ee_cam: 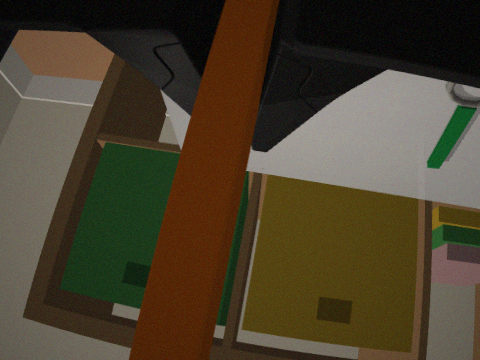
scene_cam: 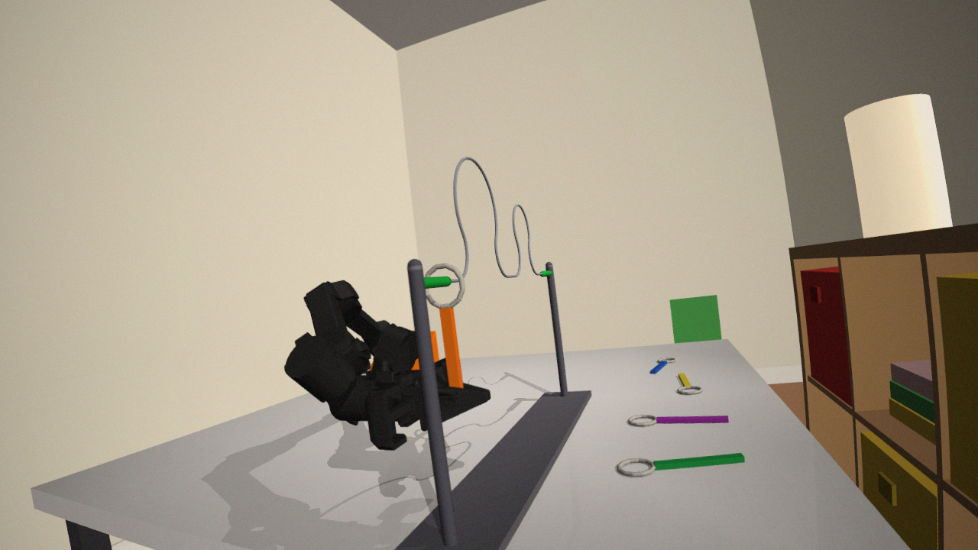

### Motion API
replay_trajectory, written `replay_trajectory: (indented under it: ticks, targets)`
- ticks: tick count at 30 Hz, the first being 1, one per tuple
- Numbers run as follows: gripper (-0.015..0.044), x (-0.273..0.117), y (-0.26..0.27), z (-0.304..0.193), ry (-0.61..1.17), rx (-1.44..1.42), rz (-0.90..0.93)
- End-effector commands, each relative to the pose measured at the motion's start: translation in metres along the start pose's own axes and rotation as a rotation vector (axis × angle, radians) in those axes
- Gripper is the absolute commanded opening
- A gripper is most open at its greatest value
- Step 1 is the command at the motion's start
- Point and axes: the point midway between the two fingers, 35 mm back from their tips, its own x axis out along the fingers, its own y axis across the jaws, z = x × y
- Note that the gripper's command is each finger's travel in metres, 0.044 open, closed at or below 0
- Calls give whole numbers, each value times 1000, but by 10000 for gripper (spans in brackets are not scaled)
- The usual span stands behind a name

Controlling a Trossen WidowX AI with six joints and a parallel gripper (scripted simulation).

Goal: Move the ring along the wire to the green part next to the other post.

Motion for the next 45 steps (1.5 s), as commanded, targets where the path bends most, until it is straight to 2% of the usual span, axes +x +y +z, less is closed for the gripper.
replay_trajectory:
  ticks: [1, 28, 45]
  targets:
    - [-150, -1, -3, 5, -2, -8, -7]
    - [-150, -2, -2, 5, 2, -8, -7]
    - [-150, -38, 15, 9, 294, -1, -5]
